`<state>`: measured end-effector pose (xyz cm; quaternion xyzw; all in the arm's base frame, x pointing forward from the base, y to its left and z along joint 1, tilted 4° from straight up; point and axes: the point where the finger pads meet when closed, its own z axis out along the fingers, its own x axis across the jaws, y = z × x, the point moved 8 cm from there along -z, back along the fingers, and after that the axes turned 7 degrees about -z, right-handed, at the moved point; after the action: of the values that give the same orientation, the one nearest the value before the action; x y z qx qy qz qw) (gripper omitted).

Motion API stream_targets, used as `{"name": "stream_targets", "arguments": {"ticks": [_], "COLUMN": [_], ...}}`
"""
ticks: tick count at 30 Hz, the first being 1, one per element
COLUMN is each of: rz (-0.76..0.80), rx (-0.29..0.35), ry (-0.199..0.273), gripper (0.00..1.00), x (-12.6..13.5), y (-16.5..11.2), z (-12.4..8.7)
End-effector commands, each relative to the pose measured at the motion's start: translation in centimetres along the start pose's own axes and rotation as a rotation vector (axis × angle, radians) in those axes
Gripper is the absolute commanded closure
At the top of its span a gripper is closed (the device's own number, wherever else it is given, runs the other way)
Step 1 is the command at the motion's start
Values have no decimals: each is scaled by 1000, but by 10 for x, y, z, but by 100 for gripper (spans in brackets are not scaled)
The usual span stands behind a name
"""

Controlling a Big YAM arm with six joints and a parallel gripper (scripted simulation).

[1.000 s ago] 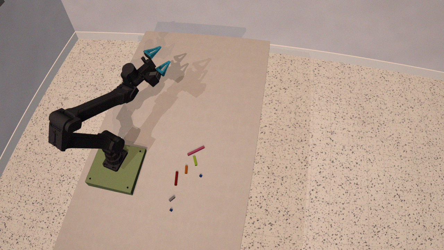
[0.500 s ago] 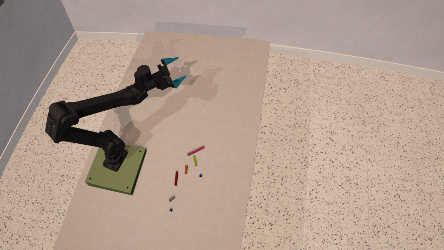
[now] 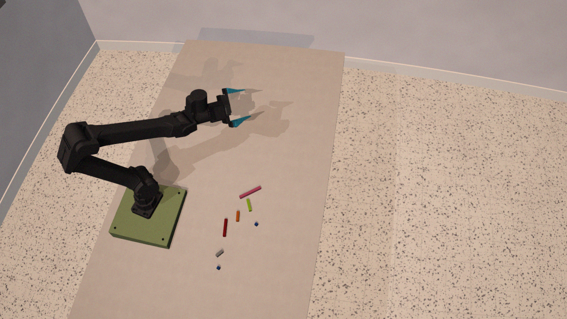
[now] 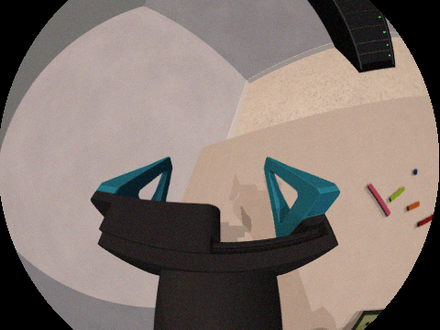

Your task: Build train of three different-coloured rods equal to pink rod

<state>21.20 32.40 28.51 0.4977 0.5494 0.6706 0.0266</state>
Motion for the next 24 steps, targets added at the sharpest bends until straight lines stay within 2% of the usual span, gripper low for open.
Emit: {"name": "stream_targets", "arguments": {"ticks": [1, 2, 3, 5, 6, 8, 9, 13, 14, 15, 18, 19, 21, 22, 23, 24], "rz": [-13, -14, -79, -79, -137, -138, -193, -193, -189, -187, -192, -190, -190, -245, -245, -292], "rx": [-49, -49, -29, -31, -10, -12, 14, 13, -11, -22, 3, -3, -5, 44, 44, 78], "ry": [68, 57, -35, -38, -105, -108, -175, -177, -132, -125, -143, -159, -163, -245, -245, -314], "gripper": [0, 0, 0, 0, 0, 0, 0, 0, 0, 0, 0, 0, 0, 0, 0, 0], "x": [31, 27, 1, 1, -20, -20, -42, -43, -28, -26, -33, -38, -40, -66, -66, -89], "y": [22, 22, 31, 31, 39, 39, 46, 47, 50, 52, 44, 48, 49, 54, 54, 63], "z": [6, 8, 19, 19, 25, 25, 30, 30, 26, 25, 30, 30, 30, 33, 33, 34]}}
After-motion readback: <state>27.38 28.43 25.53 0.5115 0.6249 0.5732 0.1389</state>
